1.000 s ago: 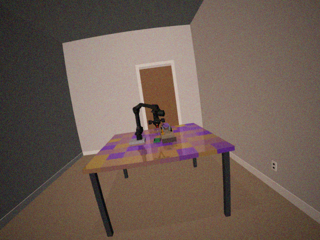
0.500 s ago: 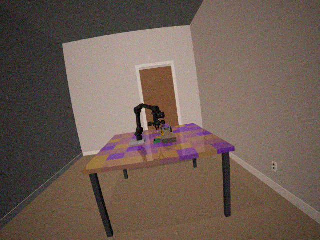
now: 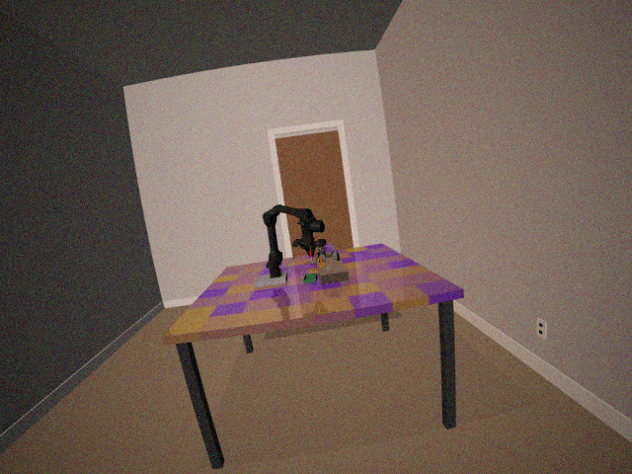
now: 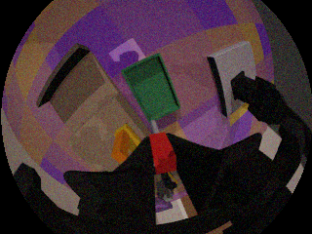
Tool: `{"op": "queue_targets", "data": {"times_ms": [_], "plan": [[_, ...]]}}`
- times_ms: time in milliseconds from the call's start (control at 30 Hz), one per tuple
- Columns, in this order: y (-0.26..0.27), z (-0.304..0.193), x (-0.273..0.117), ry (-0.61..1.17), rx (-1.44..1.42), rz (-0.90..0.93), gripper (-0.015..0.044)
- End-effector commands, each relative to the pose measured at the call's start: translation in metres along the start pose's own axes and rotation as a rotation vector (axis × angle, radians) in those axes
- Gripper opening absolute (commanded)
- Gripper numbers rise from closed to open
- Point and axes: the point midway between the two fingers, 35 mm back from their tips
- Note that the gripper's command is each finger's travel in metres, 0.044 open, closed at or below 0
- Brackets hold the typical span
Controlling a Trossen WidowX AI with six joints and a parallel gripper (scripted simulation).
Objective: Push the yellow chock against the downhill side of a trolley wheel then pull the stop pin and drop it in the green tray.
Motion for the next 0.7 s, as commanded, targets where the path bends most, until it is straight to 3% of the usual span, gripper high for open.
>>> {"op": "queue_targets", "data": {"times_ms": [0,667], "plan": [[-0.0015,-0.0009,-0.0008,-0.020,0.117,0.021,0.0000],[-0.0025,-0.0045,-0.0001,-0.105,0.724,0.086,0.0000]]}}
Point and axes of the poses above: the point midway between the two fingers, 35 mm back from their tips, its own x axis out along the fingers, its own y axis across the jaws, z = x × y, and after that the axes turned 9 degrees about -x, right-handed
